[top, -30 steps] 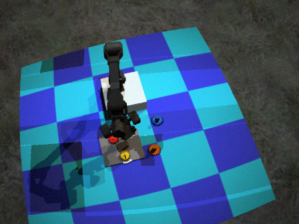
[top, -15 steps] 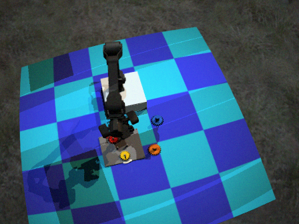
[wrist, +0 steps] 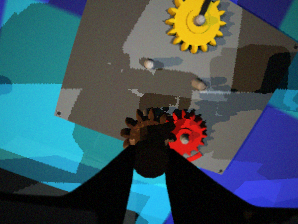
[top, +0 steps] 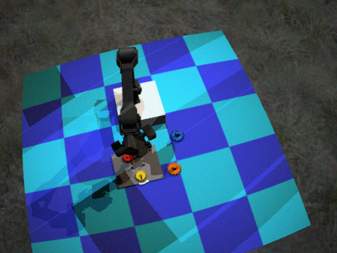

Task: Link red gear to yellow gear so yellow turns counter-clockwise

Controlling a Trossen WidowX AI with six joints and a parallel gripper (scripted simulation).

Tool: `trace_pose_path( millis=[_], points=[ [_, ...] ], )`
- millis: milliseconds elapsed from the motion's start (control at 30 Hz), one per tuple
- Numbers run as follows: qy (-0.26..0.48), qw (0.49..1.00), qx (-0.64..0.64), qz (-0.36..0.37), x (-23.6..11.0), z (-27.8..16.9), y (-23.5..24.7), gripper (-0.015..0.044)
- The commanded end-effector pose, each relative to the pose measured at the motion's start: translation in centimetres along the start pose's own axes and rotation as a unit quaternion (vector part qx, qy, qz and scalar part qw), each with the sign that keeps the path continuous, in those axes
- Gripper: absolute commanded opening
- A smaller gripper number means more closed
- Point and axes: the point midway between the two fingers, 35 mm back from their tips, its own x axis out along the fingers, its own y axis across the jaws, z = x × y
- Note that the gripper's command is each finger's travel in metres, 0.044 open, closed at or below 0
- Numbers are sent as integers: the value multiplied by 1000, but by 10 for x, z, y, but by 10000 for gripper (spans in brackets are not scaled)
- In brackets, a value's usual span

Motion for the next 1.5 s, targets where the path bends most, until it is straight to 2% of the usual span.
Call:
trace_pose_path(
  millis=[0, 200, 400, 1067, 1467],
  points=[
    [1, 999, -34, -2, 4, 0, 0, 0],
    [1, 996, -86, -2, 14, -1, -1, 0],
    [1, 997, -82, -2, 22, -1, -1, 0],
    [1, 990, 143, -2, 41, -1, -1, 0],
    [1, 999, 38, -2, 43, 0, 0, 0]
  ],
)
